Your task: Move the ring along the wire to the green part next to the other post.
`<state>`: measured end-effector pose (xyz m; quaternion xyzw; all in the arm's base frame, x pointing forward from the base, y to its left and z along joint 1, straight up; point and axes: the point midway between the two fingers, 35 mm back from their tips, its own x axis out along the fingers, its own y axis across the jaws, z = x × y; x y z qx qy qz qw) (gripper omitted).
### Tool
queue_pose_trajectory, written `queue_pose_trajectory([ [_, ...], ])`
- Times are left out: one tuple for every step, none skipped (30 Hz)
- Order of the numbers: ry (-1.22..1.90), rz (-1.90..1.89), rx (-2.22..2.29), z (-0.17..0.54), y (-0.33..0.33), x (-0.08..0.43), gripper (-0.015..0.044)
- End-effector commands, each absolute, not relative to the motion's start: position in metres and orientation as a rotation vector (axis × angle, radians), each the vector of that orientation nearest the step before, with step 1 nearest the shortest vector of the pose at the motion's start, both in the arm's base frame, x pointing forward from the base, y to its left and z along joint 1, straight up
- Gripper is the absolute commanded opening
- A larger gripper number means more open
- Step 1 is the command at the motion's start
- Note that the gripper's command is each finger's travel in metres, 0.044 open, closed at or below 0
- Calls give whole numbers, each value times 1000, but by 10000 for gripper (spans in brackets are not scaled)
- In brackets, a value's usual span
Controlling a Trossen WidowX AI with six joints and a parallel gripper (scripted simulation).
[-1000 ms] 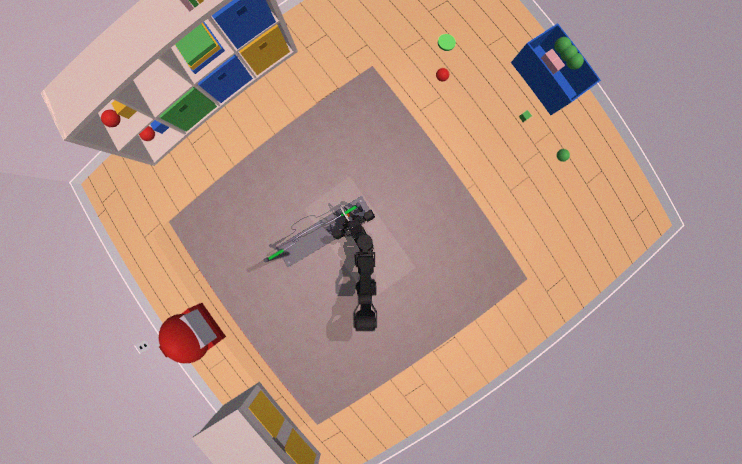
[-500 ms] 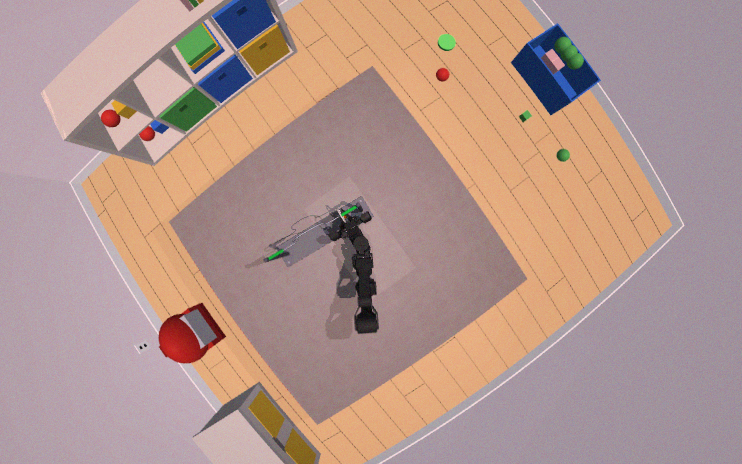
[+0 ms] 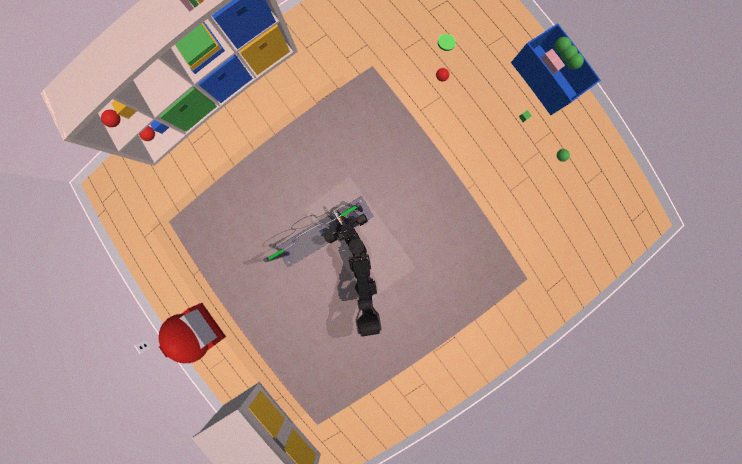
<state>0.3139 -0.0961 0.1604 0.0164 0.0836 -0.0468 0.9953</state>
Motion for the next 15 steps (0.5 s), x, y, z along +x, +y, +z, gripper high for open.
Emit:
queue_pose_trajectory([
  [163,-95,57,161,-89,313,-150],
  [163,-94,62,161,-88,313,-150],
  [163,-93,69,162,-86,314,-150],
  [162,-93,77,162,-84,314,-150],
  [162,-92,87,162,-82,314,-150],
  [162,-90,98,162,-79,314,-150],
  [161,-89,109,162,-77,315,-150],
  [161,-88,121,162,-74,315,-150],
  [160,-87,133,162,-72,315,-150],
  [159,-86,146,163,-69,315,-150],
  [159,-84,161,163,-66,316,-150],
  [158,-82,177,164,-63,316,-150],
  [157,-81,192,164,-60,316,-150],
  [156,-79,208,164,-57,317,-150],
  [156,-77,225,165,-54,317,-150],
])
